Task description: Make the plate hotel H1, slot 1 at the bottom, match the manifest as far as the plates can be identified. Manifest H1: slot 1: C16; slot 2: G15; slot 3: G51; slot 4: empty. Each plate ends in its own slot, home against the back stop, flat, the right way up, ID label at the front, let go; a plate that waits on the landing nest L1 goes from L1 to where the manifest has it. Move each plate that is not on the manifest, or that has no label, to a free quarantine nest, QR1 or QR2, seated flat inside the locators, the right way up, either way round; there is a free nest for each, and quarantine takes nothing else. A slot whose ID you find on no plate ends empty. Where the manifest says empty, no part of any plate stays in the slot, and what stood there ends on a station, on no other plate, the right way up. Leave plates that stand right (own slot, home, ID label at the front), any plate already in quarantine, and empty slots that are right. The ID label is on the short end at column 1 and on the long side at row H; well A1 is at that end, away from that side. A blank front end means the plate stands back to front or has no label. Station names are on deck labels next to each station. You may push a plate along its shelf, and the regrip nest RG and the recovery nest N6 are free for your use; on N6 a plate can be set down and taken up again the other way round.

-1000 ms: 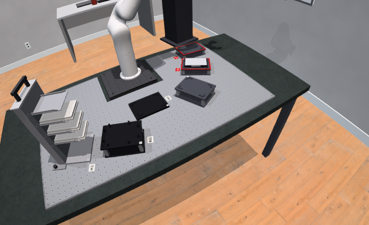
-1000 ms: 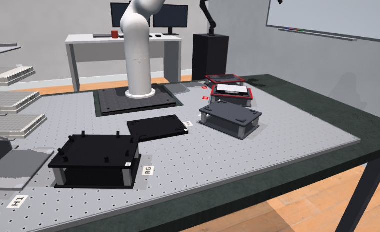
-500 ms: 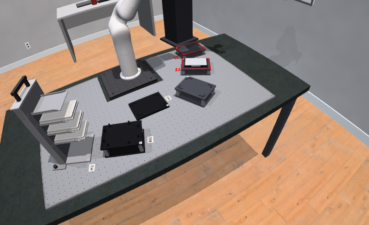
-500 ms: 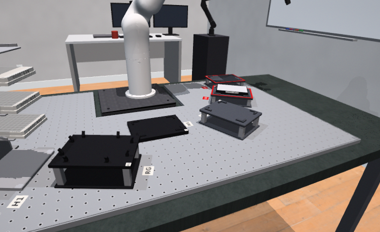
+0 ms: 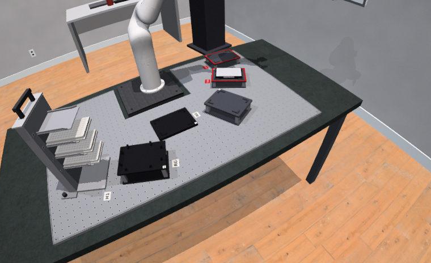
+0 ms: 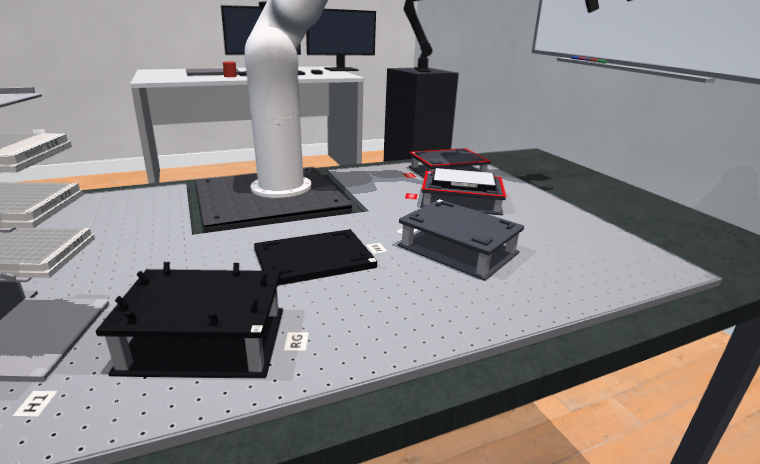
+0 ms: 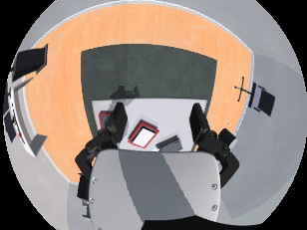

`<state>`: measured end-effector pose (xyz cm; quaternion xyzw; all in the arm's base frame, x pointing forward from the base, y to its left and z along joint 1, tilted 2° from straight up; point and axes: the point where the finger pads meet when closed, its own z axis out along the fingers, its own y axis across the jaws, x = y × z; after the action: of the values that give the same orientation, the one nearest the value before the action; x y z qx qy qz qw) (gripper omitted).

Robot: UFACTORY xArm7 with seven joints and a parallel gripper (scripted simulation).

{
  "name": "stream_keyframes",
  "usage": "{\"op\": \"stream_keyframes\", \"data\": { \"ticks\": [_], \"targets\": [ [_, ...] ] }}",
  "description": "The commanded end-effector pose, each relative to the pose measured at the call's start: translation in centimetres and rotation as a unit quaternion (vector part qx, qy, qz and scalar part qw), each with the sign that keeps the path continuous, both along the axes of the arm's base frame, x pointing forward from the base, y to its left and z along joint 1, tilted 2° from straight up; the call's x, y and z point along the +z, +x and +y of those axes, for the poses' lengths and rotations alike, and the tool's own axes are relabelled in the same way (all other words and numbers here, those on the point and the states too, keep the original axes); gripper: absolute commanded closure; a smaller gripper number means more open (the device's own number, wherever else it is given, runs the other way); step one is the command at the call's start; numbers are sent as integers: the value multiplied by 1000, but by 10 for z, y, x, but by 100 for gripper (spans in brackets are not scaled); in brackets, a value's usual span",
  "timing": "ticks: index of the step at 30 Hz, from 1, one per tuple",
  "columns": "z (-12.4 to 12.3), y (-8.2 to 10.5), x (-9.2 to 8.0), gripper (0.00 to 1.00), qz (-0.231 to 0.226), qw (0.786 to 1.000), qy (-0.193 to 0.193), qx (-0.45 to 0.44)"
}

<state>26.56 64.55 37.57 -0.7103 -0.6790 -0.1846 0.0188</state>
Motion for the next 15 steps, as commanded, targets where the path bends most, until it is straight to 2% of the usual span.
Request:
{"op": "stream_keyframes", "data": {
  "ticks": [1, 3, 5, 11, 15],
  "targets": [
    [-8, 15, 1, 0, 7, 999, 6, -35],
    [-14, 23, 0, 0, 14, 998, 7, -68],
    [-14, 23, 0, 0, 14, 998, 7, -68],
    [-26, 43, -3, 0, 15, 997, 8, -74],
    [-38, 59, -6, 0, 28, 990, 12, -139]
  ]
}}
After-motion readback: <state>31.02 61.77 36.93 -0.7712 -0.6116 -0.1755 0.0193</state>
